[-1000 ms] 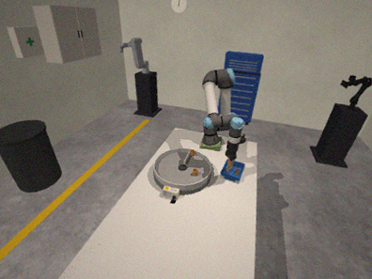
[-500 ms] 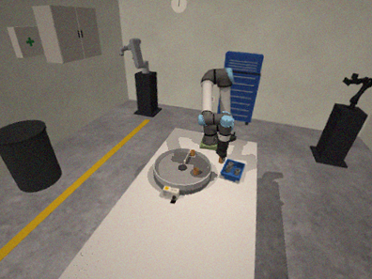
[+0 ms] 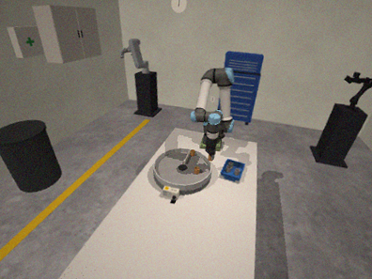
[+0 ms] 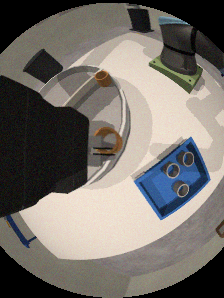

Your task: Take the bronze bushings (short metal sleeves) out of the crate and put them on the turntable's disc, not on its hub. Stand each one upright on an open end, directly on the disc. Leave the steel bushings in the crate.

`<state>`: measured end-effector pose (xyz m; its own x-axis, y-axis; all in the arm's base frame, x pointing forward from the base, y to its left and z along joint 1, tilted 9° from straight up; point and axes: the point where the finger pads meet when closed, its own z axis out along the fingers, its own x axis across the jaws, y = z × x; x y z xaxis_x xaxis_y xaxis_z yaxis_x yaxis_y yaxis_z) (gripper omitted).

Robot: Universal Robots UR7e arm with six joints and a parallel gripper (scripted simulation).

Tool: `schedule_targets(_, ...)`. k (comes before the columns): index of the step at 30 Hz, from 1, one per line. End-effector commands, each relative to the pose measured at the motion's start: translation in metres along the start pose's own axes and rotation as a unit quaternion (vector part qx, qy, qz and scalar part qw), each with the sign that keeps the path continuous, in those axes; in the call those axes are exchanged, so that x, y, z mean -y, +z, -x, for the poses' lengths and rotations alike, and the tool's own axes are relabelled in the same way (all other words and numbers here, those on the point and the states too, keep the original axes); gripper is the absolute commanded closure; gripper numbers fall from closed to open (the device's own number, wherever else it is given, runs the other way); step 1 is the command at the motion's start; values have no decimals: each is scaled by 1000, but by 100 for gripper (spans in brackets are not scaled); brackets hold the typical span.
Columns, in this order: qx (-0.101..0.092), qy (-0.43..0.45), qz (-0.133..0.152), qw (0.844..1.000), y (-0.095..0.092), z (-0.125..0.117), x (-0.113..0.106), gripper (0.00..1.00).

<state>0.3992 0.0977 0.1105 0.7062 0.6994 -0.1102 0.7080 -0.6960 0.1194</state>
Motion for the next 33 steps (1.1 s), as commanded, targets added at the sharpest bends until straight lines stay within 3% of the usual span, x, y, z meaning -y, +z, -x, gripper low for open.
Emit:
schedule_targets(1, -2, -1, 0, 1000, -1, 24, -23, 100)
schedule_targets(10, -2, -1, 0, 1000, -1, 63, -60, 100)
schedule_targets(33, -2, -1, 0, 1000, 0, 135, -128, 100)
